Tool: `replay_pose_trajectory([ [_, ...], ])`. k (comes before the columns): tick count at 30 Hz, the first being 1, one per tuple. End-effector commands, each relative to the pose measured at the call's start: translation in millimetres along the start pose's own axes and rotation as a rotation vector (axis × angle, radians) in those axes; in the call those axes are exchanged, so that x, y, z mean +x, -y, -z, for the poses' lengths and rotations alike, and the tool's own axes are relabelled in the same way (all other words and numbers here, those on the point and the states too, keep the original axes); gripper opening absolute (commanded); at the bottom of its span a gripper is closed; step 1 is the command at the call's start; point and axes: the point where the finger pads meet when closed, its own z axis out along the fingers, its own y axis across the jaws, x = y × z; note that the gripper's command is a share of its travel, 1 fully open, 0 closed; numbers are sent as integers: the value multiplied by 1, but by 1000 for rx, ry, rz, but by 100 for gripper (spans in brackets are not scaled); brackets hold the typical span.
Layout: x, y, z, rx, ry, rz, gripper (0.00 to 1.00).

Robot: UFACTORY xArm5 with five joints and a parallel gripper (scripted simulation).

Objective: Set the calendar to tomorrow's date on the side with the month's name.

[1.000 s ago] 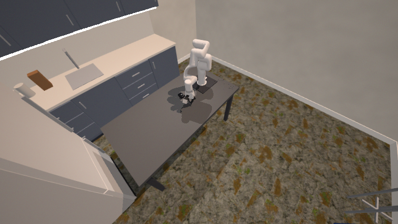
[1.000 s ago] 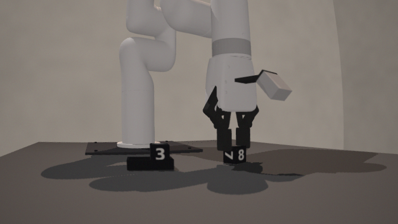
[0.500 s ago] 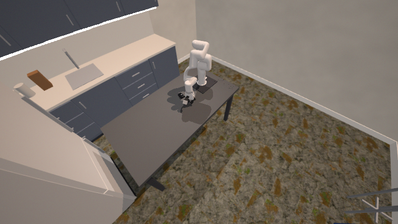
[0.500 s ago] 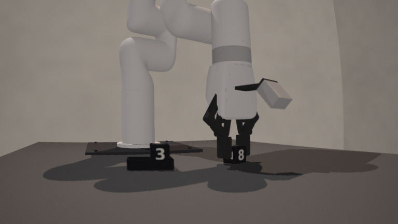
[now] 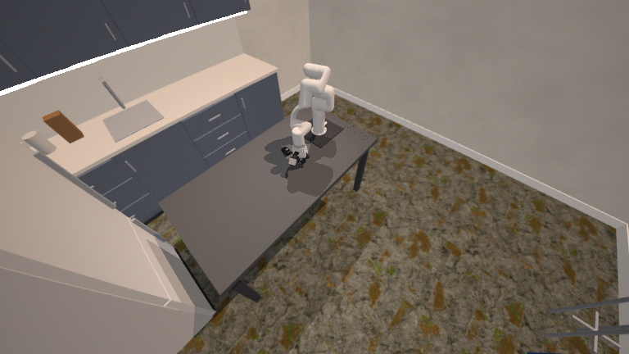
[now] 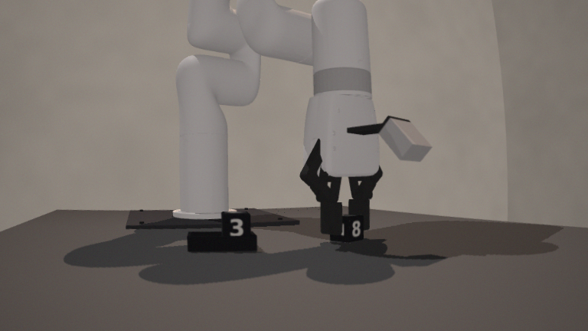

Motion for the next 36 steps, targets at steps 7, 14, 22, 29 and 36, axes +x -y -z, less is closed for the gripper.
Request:
replay_pose_trajectory([
  [7, 1, 0, 1, 0, -3, 0, 49],
  [14, 1, 0, 1, 0, -3, 0, 49],
  [22, 1, 0, 1, 0, -3, 0, 29],
  [29, 1, 0, 1, 0, -3, 0, 29],
  [36, 1, 0, 1, 0, -3, 0, 29],
])
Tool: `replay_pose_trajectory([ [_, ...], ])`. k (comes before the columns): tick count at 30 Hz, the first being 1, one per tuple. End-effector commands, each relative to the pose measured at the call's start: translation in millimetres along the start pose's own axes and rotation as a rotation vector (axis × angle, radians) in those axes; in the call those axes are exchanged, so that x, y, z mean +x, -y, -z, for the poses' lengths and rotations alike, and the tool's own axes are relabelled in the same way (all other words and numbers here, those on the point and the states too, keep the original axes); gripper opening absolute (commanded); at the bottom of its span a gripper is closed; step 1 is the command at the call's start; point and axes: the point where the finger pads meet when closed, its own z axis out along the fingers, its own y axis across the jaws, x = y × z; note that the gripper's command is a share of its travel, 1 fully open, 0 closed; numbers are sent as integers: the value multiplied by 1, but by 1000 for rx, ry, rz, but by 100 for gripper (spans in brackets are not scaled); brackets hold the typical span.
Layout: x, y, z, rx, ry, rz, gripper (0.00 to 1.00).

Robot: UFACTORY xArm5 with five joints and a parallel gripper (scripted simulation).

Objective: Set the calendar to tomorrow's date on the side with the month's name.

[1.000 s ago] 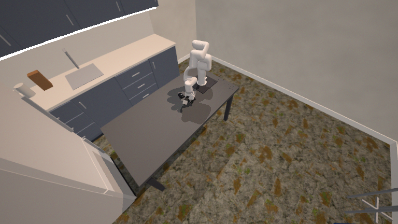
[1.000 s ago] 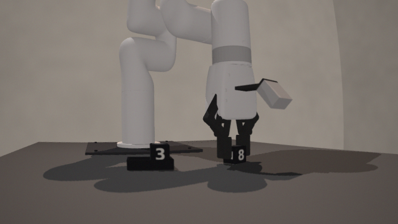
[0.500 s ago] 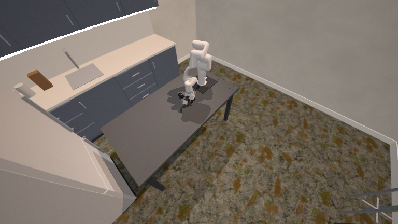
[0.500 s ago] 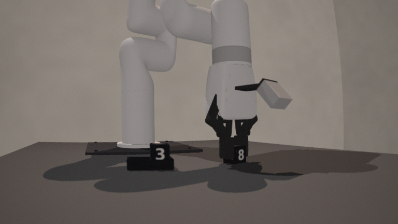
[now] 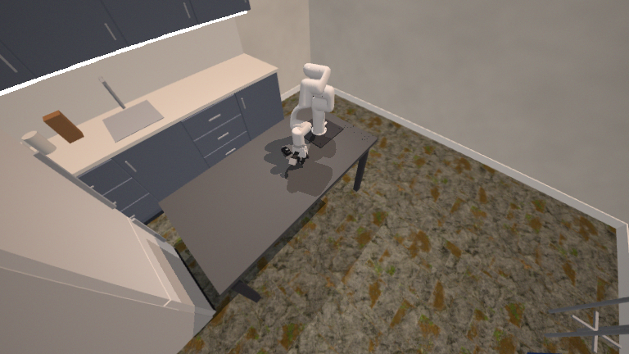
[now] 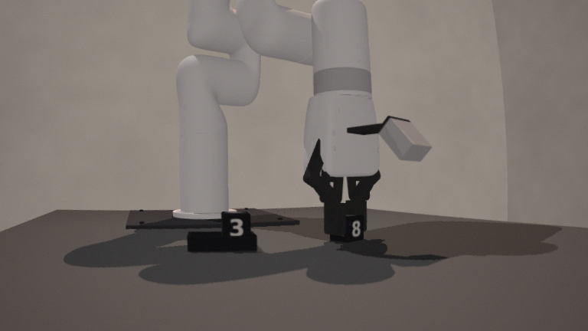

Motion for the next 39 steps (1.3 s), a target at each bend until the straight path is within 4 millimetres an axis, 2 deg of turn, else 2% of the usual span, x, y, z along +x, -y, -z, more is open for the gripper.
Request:
replay_pose_trajectory([
  [1, 1, 0, 1, 0, -3, 0, 29],
  [20, 1, 0, 4, 0, -3, 0, 29],
  [24, 1, 0, 22, 0, -3, 0, 29],
  [30, 1, 0, 65, 0, -3, 0, 29],
  [32, 1, 0, 65, 0, -3, 0, 29],
  [36, 1, 1, 89, 0, -3, 0, 29],
  [39, 1, 1, 98, 0, -3, 0, 29],
])
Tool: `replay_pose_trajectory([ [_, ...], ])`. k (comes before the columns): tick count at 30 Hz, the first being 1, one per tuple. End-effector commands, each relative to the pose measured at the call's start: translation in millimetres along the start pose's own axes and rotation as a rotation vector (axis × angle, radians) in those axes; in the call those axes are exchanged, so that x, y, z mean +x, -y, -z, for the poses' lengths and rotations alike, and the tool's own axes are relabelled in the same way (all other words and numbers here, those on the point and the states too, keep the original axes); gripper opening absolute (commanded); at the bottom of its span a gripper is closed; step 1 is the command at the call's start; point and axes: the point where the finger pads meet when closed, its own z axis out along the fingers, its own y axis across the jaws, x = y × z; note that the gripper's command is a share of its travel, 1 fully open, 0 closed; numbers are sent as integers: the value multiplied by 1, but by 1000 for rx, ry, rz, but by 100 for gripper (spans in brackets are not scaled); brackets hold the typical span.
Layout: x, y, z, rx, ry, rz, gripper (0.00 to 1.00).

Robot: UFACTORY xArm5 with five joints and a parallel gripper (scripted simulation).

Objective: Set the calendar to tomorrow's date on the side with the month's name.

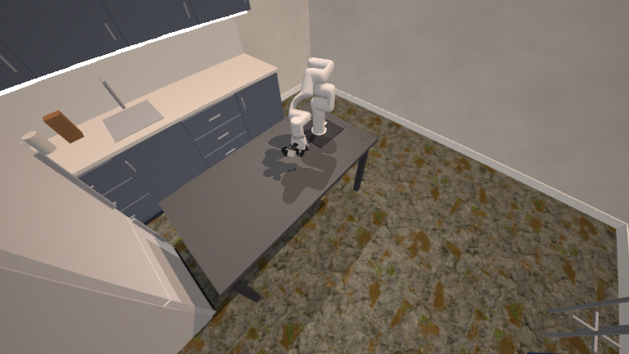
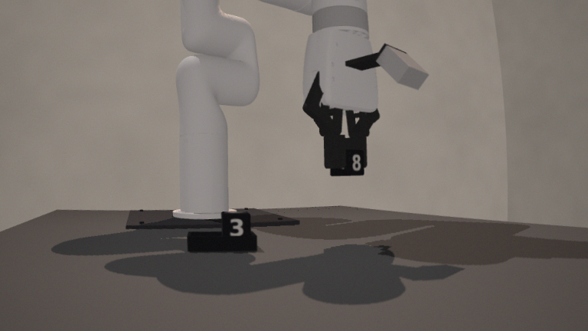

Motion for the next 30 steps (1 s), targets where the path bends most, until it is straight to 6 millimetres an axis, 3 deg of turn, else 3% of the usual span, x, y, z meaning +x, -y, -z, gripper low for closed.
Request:
replay_pose_trajectory([
  [1, 0, 0, 17, 0, -1, 0, 29],
  [18, 0, 0, 18, 0, -1, 32, 29],
  [27, 0, -4, 18, 0, -1, 210, 29],
  [30, 0, -7, 18, 0, -1, 345, 29],
])
